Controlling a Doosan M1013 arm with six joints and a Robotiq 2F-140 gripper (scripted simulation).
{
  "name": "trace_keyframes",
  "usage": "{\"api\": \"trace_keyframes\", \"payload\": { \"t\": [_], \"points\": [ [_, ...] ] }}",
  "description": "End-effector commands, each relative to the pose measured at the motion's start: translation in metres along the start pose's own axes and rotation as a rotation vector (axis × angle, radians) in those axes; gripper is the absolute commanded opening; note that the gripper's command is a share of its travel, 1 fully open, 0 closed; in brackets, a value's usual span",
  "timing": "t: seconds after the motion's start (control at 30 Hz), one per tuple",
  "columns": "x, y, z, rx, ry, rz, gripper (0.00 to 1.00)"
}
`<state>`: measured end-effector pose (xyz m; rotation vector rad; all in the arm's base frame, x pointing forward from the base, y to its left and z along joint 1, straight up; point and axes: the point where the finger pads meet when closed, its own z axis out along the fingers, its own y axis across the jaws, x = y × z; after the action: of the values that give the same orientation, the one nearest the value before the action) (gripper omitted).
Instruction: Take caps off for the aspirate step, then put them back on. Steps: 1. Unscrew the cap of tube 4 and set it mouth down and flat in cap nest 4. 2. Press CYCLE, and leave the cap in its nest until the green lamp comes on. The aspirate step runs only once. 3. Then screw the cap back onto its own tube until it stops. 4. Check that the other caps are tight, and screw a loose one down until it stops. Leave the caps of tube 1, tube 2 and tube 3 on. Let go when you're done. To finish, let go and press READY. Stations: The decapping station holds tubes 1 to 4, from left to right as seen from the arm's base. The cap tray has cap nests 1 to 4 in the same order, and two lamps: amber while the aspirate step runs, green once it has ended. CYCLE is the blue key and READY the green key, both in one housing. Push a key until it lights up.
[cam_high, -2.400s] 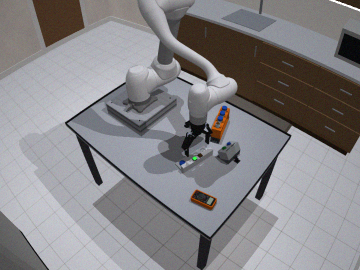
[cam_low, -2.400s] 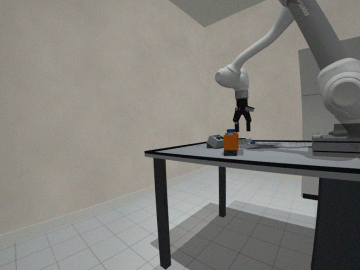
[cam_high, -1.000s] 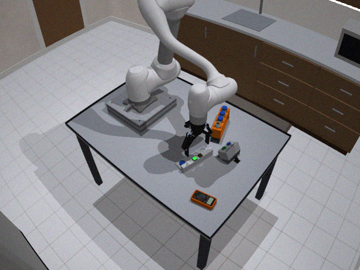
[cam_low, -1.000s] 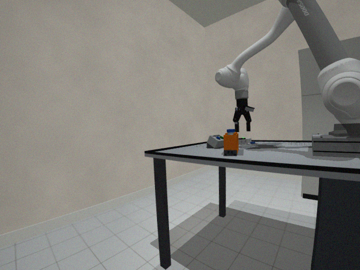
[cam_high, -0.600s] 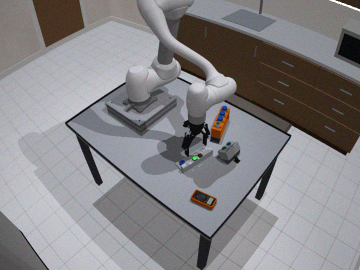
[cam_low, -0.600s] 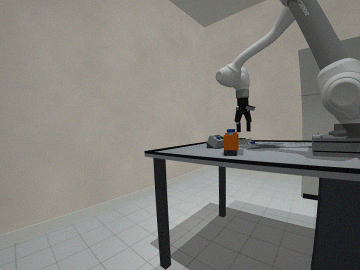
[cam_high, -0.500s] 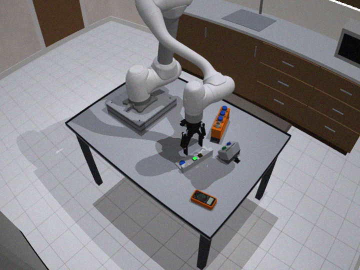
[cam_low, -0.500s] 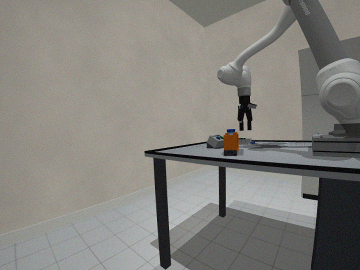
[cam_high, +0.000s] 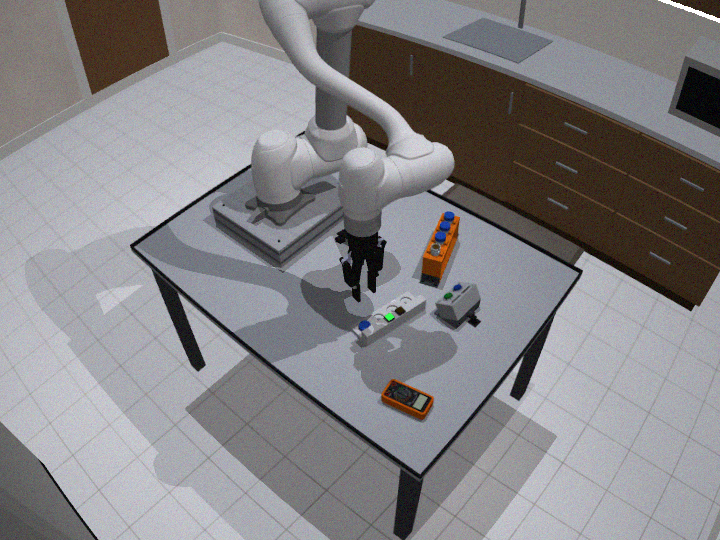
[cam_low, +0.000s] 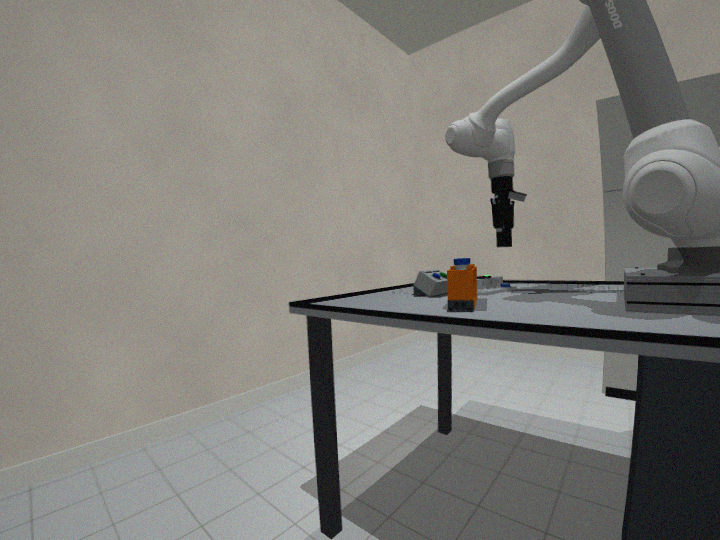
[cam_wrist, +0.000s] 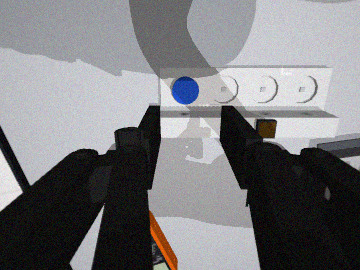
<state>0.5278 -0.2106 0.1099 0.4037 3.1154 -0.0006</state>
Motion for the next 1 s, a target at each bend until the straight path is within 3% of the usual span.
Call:
{"api": "trace_keyframes", "payload": {
  "t": [0.0, 0.87, 0.97],
  "points": [
    [0.000, 0.000, 0.009, 0.000, -0.001, 0.000, 0.36],
    [-0.001, 0.000, 0.129, 0.000, -0.001, 0.000, 0.36],
    [-0.001, 0.000, 0.129, 0.000, -0.001, 0.000, 0.36]
  ]
}}
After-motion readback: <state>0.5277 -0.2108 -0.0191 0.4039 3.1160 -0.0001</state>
